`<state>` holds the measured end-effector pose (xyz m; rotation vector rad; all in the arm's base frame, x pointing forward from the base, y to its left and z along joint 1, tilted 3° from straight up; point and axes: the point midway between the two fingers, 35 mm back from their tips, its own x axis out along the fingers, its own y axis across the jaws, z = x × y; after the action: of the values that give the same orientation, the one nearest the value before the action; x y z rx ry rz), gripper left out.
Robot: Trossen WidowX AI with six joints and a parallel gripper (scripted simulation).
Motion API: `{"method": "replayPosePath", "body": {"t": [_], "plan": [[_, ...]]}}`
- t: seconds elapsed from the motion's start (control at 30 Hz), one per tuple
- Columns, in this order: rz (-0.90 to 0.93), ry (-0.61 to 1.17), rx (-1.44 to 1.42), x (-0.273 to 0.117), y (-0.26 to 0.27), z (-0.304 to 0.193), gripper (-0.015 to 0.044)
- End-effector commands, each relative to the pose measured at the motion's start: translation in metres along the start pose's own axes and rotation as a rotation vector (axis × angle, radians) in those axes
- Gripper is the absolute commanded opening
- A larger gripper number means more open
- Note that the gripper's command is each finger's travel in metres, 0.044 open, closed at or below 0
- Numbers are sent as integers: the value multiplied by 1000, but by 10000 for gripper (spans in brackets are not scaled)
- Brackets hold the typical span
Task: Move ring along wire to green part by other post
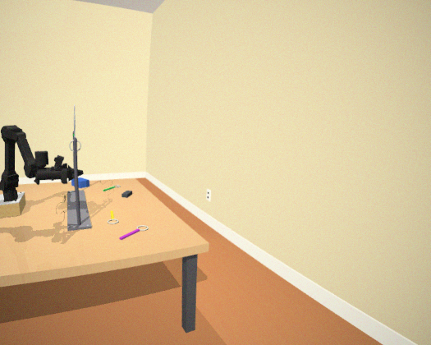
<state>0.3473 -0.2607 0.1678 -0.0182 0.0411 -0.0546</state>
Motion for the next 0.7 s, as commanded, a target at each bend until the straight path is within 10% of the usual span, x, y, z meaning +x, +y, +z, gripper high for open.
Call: {"method": "replayPosePath", "body": {"t": [0.0,0.43,0.67], "plan": [[-3,-3,3,1,-1,1,160],[-3,-3,3,1,-1,1,160],[0,-2,-2,1,0,1,-24]]}}
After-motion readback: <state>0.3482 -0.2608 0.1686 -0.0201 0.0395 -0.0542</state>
